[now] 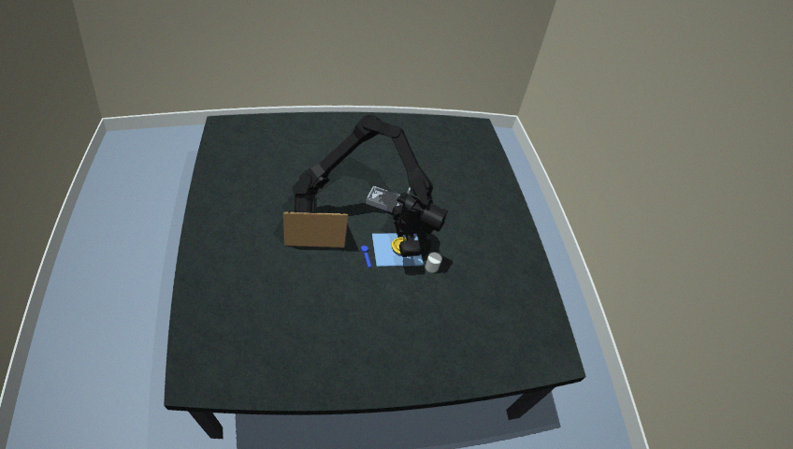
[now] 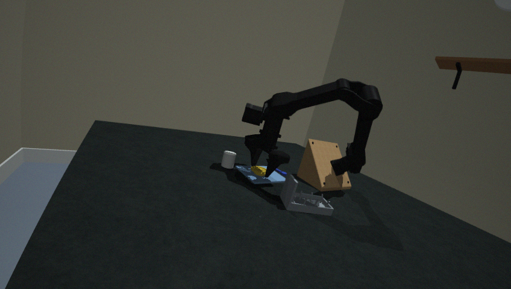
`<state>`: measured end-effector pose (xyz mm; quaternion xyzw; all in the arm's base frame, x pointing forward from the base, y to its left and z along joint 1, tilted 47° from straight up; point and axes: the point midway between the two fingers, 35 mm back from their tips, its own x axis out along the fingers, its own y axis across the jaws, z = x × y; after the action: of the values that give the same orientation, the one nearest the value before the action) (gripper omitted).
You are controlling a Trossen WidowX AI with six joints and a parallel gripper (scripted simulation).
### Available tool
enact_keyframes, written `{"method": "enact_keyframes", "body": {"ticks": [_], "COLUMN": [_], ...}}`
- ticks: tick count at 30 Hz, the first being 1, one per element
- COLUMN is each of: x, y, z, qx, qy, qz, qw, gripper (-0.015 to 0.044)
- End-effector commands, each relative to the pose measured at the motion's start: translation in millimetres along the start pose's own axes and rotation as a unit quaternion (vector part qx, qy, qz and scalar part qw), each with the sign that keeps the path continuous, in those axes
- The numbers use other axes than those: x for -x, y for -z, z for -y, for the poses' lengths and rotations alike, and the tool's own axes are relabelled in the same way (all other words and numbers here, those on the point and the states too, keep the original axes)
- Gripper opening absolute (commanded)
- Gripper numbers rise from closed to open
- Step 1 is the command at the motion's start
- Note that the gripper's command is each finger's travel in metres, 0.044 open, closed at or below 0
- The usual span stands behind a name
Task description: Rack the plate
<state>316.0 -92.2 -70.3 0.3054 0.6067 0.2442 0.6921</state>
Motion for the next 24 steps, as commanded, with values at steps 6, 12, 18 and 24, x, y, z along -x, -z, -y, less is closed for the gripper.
{"method": "enact_keyframes", "body": {"ticks": [6, 12, 18, 24], "x": [-4, -4, -4, 19], "y": [2, 2, 2, -1], "z": [0, 0, 0, 3], "qx": [-0.005, -0.005, -0.005, -0.005], "qy": [-0.004, -0.004, -0.004, -0.001], "qz": [-0.002, -0.002, -0.002, -0.002], "qw": [1.000, 1.000, 1.000, 1.000], "gripper": [0.0378, 0.0338, 0.0278, 0.0121]}}
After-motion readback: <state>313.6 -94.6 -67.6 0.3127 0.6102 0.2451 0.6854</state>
